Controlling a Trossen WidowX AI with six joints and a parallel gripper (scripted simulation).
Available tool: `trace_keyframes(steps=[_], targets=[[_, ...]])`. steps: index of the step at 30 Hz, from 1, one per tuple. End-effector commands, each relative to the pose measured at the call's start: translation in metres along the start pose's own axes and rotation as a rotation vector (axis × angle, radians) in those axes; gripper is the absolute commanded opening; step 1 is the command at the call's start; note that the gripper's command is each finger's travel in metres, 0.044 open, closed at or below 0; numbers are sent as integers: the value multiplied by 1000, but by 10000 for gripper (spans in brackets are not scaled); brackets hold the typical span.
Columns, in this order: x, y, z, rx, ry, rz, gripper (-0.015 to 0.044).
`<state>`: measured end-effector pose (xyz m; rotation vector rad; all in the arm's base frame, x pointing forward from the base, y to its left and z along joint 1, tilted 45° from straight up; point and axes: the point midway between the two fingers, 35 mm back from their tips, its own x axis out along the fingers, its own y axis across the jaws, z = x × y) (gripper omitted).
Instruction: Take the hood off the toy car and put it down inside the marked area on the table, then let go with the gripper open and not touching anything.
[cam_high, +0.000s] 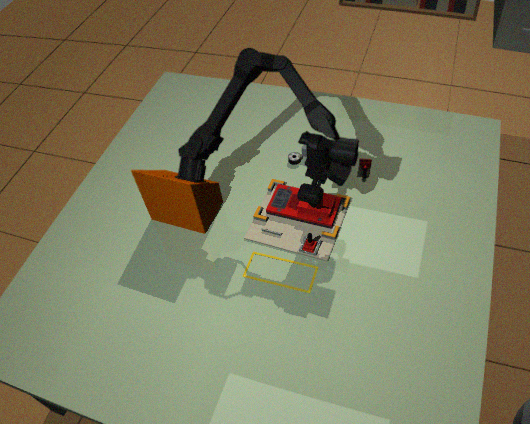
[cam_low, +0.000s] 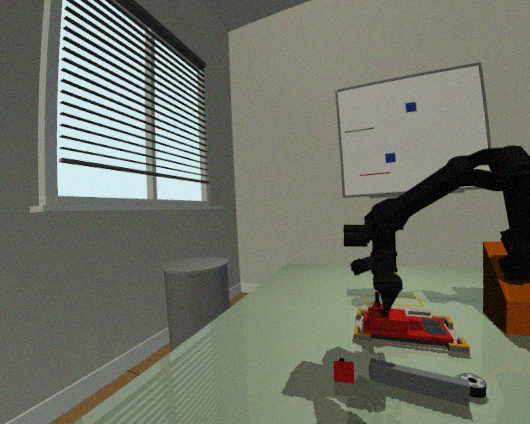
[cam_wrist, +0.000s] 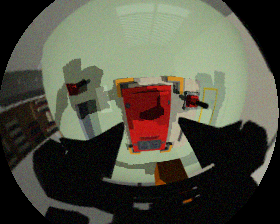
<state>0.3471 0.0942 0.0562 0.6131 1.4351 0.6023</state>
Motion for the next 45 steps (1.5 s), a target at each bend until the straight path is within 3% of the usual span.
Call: trace_keyframes(steps=[1, 45], targets=[[5, 0, -2, 6, 6, 4, 440], [33, 0, -4, 7, 6, 6, 440]])
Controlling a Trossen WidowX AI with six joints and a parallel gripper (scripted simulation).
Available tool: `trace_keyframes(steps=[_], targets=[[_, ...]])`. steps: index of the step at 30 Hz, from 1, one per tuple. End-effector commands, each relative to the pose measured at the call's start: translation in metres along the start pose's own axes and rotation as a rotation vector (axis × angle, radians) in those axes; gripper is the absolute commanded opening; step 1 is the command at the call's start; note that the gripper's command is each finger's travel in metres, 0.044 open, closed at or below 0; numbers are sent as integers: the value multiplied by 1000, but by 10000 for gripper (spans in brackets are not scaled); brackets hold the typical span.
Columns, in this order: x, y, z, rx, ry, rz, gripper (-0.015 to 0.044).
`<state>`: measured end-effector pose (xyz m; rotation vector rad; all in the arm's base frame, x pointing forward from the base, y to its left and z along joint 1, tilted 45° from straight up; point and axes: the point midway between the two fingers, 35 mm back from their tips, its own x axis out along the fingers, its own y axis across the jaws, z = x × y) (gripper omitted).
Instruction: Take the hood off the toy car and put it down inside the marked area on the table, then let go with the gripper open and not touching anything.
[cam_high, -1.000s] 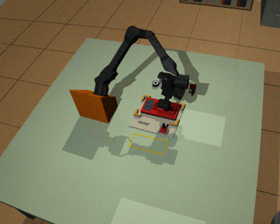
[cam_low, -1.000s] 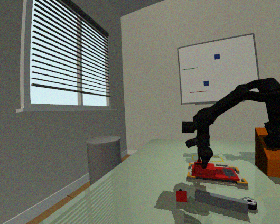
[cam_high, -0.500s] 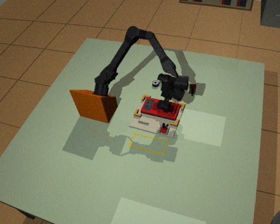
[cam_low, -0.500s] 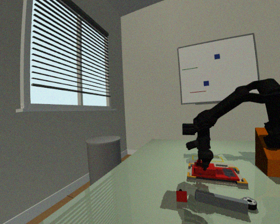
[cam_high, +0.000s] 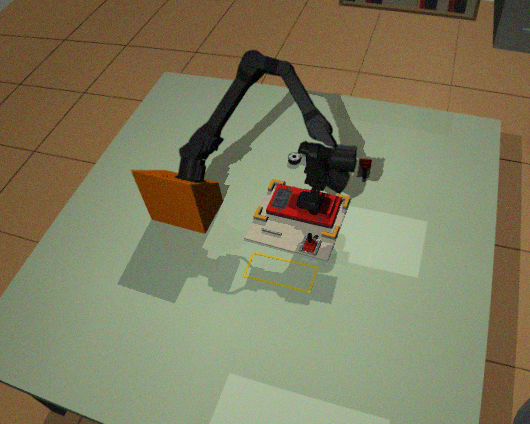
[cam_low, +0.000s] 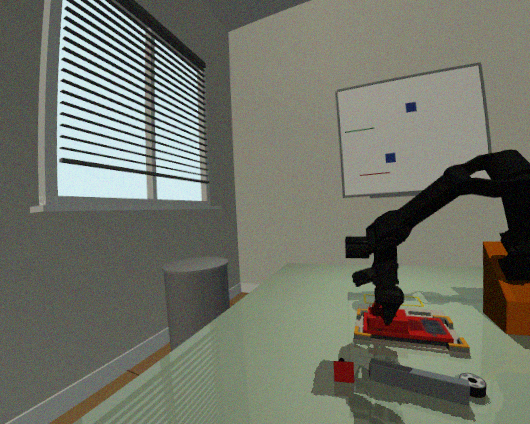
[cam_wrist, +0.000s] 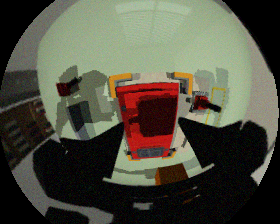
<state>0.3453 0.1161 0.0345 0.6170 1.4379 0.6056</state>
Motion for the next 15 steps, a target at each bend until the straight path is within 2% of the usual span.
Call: trace_keyframes(steps=[1, 15], targets=[[3, 0, -1, 5, 3, 2, 440], [10, 0, -1, 5, 3, 3, 440]])
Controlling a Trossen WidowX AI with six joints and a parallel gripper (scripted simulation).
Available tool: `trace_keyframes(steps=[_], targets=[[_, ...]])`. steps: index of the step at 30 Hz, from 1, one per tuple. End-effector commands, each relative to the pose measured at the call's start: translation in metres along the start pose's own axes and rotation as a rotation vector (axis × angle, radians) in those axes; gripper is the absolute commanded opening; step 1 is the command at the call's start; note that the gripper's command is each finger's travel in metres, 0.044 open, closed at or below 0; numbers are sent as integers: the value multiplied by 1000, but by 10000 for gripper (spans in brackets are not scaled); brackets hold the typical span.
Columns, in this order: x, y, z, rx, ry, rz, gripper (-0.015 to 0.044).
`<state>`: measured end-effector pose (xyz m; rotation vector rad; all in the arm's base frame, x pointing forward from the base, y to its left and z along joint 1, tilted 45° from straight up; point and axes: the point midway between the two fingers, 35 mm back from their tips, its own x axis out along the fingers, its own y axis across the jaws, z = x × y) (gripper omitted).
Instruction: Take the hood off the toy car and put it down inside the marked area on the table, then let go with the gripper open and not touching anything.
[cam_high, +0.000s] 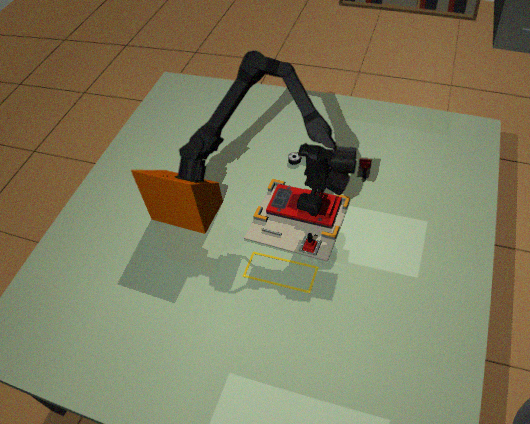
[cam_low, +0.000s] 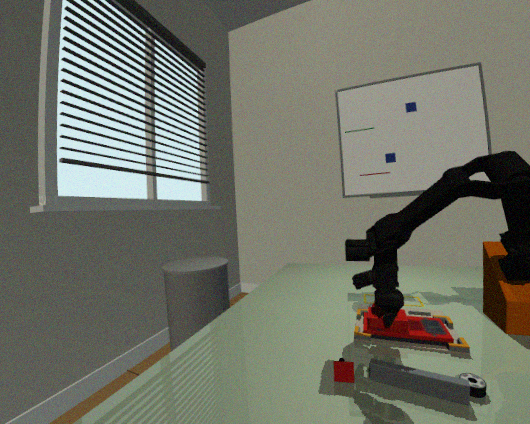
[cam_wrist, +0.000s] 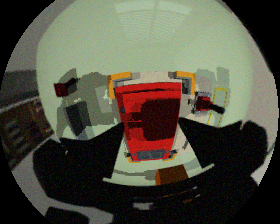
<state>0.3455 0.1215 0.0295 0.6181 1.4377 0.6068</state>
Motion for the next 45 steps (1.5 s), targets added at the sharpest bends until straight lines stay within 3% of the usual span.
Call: trace_keyframes(steps=[1, 6, 9, 19, 30, 45], targets=[[3, 0, -1, 5, 3, 1, 440], [5, 0, -1, 5, 3, 1, 440], [3, 0, 0, 0, 0, 1, 361], [3, 0, 0, 0, 0, 1, 295], [-3, 0, 0, 0, 0, 0, 6], [-12, 0, 0, 1, 0, 0, 0]])
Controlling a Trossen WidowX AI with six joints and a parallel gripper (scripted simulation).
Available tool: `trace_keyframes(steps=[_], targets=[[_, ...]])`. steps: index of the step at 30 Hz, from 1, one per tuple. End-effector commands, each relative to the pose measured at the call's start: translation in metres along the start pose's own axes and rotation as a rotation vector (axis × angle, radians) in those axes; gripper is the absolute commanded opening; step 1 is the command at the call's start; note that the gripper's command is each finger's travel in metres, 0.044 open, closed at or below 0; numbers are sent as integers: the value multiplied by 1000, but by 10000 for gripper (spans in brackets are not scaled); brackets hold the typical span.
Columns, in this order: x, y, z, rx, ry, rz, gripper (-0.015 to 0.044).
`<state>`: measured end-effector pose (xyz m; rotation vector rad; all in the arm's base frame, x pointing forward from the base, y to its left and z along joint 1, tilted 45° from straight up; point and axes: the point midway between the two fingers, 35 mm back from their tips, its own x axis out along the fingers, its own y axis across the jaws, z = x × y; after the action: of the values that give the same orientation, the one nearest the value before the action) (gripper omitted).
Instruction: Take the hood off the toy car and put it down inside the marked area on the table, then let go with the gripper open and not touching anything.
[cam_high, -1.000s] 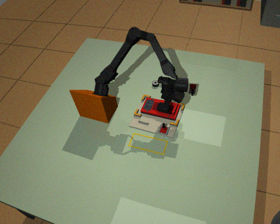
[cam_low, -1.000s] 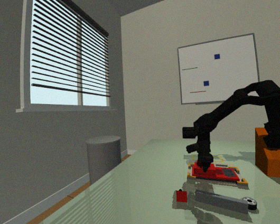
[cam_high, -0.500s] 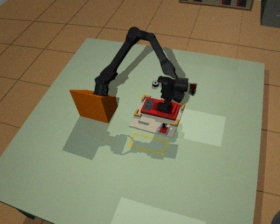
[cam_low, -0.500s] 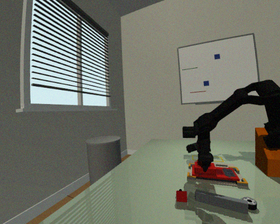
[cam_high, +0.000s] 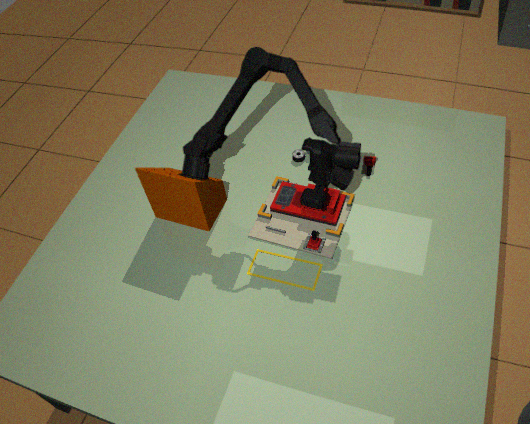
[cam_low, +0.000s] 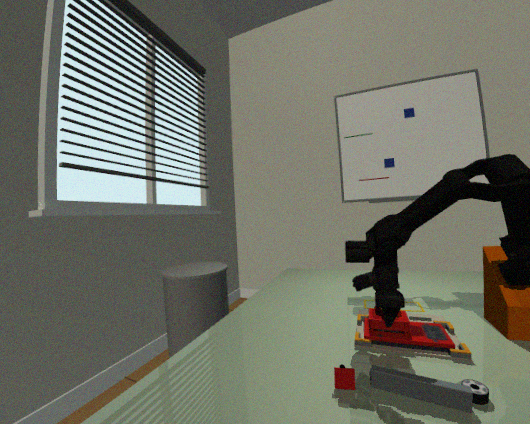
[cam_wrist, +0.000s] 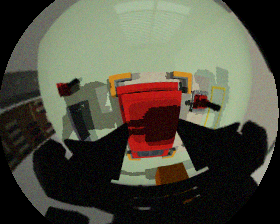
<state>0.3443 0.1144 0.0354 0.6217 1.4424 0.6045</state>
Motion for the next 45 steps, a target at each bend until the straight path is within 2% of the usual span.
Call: trace_keyframes(steps=[1, 19, 30, 31, 45], targets=[[-4, 1, 1, -4, -3, 0, 0], [-17, 0, 1, -3, -3, 0, 0], [-61, 0, 1, -3, -3, -1, 0], [-53, -3, 1, 6, -2, -3, 0], [-61, -97, 6, 7, -7, -35, 0]])
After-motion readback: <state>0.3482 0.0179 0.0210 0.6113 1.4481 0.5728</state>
